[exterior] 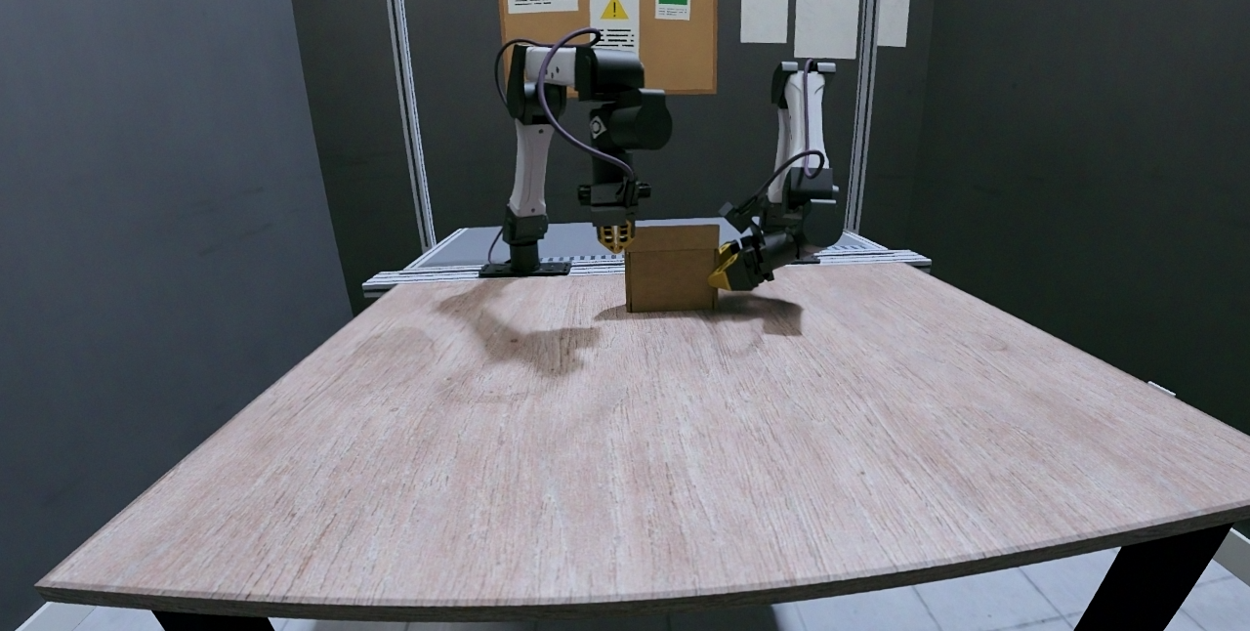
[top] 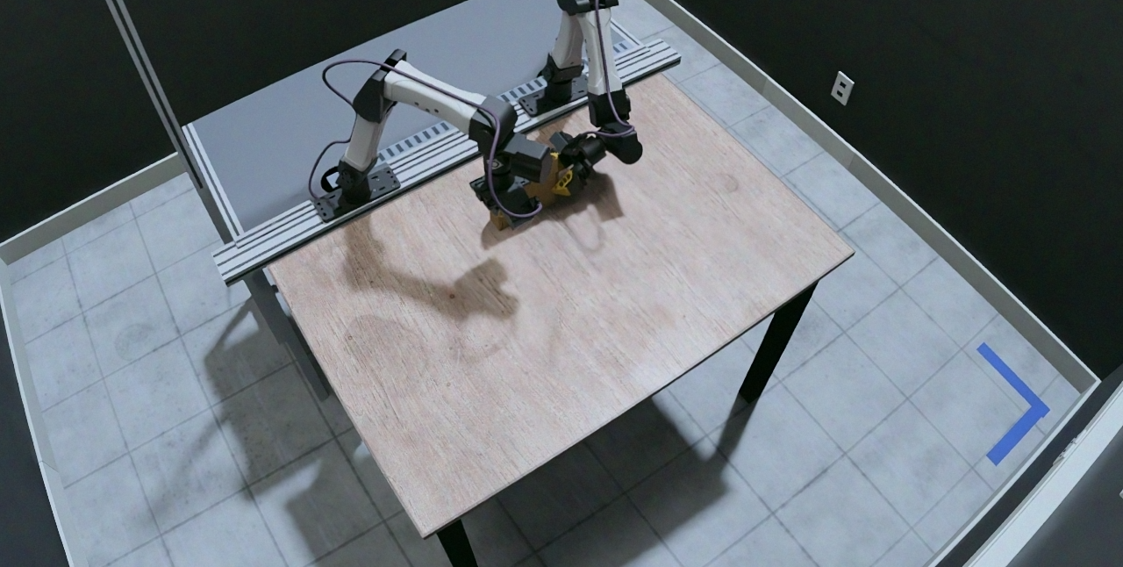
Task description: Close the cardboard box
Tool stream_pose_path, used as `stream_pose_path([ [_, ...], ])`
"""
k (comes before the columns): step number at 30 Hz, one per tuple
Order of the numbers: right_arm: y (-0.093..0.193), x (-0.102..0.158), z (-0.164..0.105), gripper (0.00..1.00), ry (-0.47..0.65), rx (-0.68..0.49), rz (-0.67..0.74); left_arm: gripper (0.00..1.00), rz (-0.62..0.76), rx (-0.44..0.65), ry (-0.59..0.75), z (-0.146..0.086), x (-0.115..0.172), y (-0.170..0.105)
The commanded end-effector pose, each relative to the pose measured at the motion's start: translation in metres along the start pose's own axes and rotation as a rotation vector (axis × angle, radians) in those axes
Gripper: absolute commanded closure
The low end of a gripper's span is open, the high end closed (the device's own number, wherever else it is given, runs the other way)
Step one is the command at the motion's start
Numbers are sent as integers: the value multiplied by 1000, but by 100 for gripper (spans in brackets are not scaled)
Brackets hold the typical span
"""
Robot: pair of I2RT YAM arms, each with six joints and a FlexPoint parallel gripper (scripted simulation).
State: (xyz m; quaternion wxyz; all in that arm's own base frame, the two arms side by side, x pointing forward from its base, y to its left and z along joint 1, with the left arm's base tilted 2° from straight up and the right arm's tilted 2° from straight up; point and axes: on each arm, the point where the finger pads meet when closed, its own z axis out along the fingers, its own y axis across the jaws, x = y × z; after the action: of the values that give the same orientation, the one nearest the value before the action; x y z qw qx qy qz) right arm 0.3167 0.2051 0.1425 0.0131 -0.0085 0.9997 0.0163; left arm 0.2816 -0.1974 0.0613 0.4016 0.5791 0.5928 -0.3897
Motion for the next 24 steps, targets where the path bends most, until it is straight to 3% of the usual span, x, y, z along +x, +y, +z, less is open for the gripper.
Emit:
stream_pose_path([
  [1,9,1,2,100,20,13,16,55,24,0,-6,1,-4,1],
  [17,44,1,3,100,17,19,15,55,24,0,-6,1,-4,1],
  [24,37,11,-11,100,0,6,21,55,24,0,-6,1,-4,1],
])
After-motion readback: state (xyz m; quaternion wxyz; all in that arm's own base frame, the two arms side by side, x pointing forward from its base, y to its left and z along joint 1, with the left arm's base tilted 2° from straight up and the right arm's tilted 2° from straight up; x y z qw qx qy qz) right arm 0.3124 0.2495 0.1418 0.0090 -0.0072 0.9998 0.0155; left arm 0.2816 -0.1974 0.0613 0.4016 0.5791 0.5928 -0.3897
